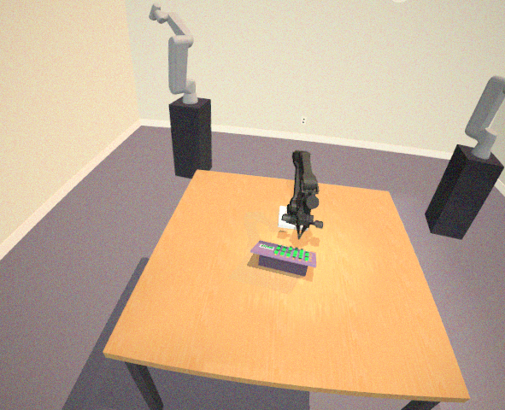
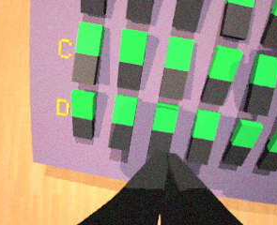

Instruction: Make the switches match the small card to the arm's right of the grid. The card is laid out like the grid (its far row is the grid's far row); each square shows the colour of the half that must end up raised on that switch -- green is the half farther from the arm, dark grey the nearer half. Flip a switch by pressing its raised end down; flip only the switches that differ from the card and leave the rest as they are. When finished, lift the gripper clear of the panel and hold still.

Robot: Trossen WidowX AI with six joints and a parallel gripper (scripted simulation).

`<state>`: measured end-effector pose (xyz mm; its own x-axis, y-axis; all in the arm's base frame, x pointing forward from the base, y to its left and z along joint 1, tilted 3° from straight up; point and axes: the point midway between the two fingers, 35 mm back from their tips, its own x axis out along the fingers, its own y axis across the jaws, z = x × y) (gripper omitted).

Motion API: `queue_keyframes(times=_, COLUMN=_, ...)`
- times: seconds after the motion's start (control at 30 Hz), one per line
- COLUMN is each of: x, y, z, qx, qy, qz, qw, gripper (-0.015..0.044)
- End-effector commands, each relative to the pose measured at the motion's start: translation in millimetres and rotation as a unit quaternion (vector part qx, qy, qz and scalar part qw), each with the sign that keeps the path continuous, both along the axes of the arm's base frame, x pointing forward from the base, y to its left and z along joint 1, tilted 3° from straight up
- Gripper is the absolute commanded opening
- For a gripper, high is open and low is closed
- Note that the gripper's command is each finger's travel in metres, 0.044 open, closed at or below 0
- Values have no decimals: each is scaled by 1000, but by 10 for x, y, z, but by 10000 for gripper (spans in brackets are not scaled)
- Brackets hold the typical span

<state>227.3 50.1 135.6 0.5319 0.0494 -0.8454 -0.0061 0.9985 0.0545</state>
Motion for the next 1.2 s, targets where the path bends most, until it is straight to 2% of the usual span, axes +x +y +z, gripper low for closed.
queue_keyframes(times=0.0, x=-98, y=-20, z=135, qx=1, qy=-6, qz=-3, qw=1000, gripper=0)
queue_keyframes(times=0.13, x=-91, y=-62, z=130, qx=0, qy=-4, qz=-3, qw=1000, gripper=0)
queue_keyframes(times=0.53, x=-95, y=-796, z=93, qx=-3, qy=-5, qz=-3, qw=1000, gripper=0)
queue_keyframes(times=0.73, x=93, y=-793, z=-178, qx=-3, qy=6, qz=-2, qw=1000, gripper=0)
queue_keyframes(times=1.17, x=169, y=-786, z=-299, qx=-3, qy=6, qz=-2, qw=1000, gripper=0)
